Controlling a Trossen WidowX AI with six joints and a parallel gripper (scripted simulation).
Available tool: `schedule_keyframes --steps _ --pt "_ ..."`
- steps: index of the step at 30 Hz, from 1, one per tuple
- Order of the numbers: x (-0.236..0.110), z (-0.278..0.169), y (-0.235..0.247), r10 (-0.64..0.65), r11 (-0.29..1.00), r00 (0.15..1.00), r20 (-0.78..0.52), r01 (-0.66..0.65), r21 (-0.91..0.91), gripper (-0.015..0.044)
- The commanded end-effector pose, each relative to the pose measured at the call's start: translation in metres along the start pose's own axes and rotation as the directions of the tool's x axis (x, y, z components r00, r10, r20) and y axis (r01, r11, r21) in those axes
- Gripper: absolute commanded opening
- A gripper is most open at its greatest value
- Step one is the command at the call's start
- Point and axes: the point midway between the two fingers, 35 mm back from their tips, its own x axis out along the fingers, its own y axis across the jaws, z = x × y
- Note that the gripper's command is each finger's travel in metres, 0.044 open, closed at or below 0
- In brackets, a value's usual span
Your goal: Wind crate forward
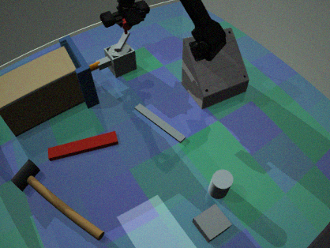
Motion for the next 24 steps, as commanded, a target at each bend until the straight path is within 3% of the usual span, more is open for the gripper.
schedule_keyframes --steps 1,24 --pt "0.004 -0.005 -0.013 -0.023 1.0 1.0 -0.007 0.023 -0.012 0.0" --pt "0.008 -0.015 -0.036 -0.025 1.0 1.0 -0.007 0.025 -0.013 0.0"
